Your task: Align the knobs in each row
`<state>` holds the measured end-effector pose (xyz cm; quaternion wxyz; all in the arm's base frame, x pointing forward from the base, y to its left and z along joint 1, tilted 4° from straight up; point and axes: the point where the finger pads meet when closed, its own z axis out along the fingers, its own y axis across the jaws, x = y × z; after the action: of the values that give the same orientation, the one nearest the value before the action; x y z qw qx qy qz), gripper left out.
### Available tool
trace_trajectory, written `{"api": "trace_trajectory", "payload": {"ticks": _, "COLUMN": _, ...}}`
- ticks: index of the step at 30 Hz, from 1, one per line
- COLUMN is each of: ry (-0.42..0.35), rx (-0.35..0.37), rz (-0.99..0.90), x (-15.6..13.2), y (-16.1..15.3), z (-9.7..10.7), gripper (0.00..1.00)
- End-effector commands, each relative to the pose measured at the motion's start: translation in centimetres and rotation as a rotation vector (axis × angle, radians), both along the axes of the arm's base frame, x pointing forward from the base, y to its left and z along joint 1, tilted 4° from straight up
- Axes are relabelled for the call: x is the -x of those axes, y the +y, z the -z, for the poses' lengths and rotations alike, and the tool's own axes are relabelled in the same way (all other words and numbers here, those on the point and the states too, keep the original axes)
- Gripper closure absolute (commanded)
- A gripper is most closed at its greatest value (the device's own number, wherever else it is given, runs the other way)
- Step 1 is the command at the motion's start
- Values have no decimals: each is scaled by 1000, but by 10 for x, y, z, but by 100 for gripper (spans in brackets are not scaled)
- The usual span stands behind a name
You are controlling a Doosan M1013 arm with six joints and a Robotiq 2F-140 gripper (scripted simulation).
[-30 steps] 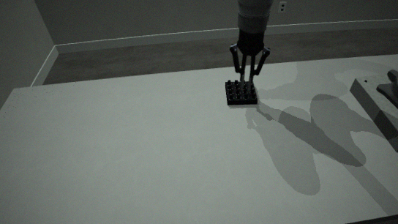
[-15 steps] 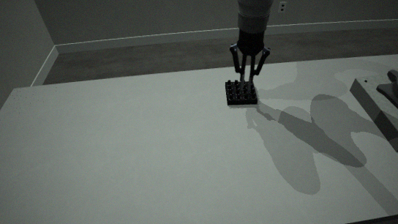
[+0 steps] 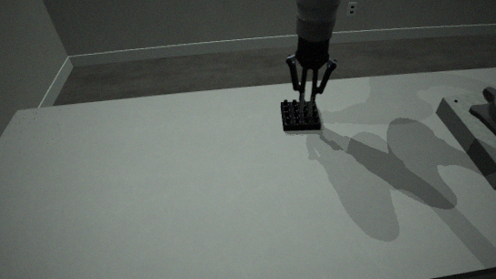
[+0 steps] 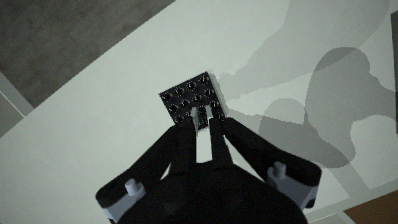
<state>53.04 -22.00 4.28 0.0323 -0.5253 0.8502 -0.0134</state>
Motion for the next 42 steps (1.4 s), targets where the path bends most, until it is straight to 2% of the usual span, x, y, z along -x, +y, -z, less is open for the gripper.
{"api": "trace_trajectory", "payload": {"ticks": 1, "ry": 0, "rx": 0, "rz": 0, "x": 0, "y": 0, "z": 0, "gripper": 88}}
{"api": "trace_trajectory", "payload": {"ticks": 21, "ry": 0, "rx": 0, "rz": 0, "x": -1, "y": 0, "z": 13, "gripper": 88}}
{"api": "trace_trajectory", "payload": {"ticks": 42, "ry": 0, "rx": 0, "rz": 0, "x": -1, "y": 0, "z": 14, "gripper": 88}}
